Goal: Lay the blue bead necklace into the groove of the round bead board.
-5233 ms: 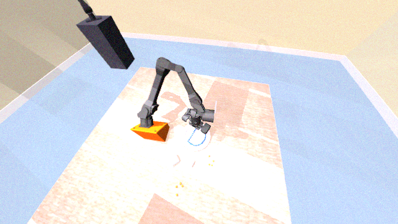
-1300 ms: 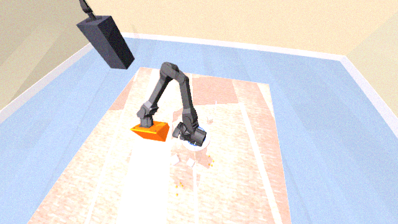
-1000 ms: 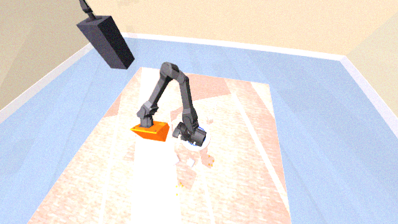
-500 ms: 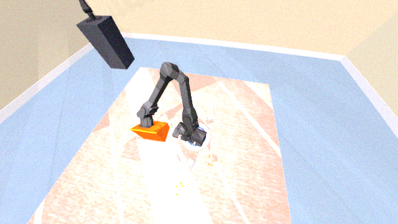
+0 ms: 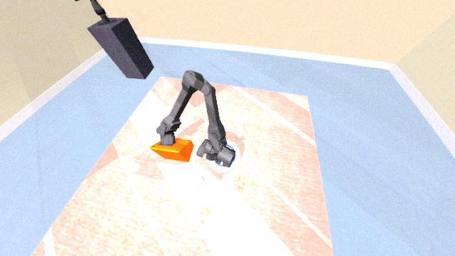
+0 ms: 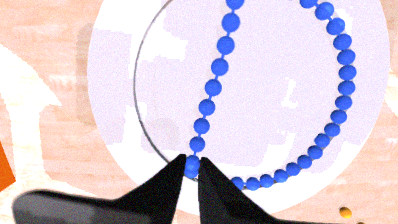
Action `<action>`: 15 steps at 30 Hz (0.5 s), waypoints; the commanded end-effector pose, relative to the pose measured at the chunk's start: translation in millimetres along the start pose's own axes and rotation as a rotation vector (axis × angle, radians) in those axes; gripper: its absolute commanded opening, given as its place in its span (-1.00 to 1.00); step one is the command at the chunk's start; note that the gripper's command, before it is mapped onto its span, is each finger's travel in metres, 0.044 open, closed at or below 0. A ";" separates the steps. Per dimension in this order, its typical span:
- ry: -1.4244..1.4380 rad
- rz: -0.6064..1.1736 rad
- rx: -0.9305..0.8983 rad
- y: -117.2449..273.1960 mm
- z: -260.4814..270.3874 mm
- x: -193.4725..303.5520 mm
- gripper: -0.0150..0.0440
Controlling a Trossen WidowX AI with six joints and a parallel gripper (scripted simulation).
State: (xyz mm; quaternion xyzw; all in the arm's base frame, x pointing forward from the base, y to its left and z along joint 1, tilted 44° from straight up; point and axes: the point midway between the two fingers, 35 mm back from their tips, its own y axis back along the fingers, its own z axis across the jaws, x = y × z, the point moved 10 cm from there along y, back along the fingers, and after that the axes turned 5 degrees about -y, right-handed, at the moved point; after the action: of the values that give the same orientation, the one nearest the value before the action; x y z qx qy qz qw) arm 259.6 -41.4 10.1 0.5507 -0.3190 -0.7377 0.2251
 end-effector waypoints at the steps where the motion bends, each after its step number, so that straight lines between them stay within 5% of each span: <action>1: 0.003 0.000 0.002 1.9 3.2 2.6 -0.49; 15: 0.003 0.000 0.001 -0.4 9.5 7.1 -0.49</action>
State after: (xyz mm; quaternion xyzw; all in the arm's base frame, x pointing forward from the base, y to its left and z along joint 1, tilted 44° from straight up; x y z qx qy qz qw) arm 250.2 -45.4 8.8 0.5523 -0.3196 -0.7370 0.2229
